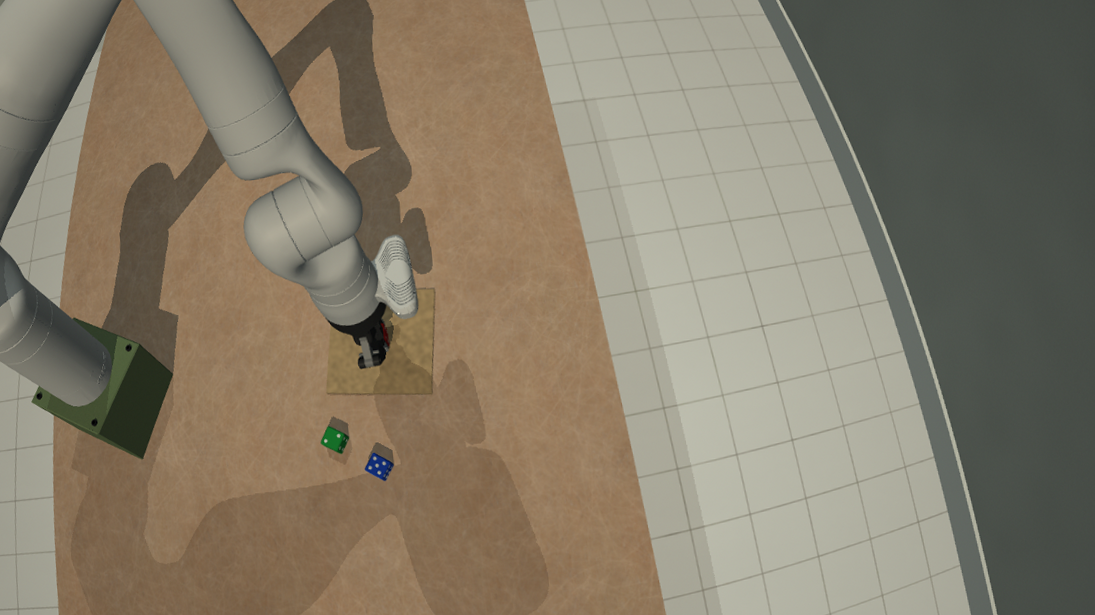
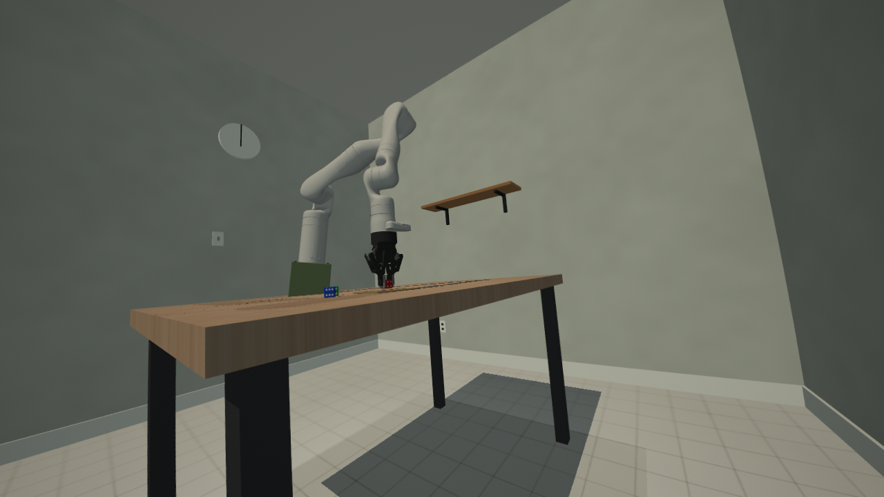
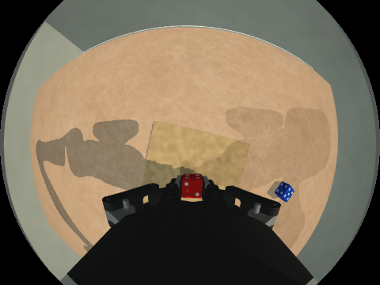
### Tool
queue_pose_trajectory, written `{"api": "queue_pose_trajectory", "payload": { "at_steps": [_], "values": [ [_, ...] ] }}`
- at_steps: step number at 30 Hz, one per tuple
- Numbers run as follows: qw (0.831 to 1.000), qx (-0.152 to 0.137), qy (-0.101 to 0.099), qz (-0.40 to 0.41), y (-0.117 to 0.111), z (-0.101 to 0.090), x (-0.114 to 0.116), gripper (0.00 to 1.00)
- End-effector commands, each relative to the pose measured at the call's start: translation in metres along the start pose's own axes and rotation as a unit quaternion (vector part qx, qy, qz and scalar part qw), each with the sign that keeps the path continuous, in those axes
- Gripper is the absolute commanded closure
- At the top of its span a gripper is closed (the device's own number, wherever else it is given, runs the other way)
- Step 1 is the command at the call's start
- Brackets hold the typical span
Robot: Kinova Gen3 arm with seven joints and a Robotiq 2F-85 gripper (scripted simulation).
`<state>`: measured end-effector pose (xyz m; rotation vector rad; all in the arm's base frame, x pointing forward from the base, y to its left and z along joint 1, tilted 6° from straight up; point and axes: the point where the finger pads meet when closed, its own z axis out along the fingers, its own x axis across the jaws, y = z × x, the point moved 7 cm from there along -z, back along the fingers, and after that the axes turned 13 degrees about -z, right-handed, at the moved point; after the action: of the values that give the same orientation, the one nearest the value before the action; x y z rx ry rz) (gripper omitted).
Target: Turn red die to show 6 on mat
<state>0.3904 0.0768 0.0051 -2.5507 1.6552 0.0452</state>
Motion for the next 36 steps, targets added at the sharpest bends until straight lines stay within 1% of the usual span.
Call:
{"api": "queue_pose_trajectory", "payload": {
  "at_steps": [1, 36],
  "values": [
    [1.000, 0.001, 0.000, 0.000, -0.0004, -0.0005, 0.0001, 0.79],
    [1.000, 0.001, 0.000, 0.000, -0.0004, 0.0032, 0.0001, 0.79]
  ]
}}
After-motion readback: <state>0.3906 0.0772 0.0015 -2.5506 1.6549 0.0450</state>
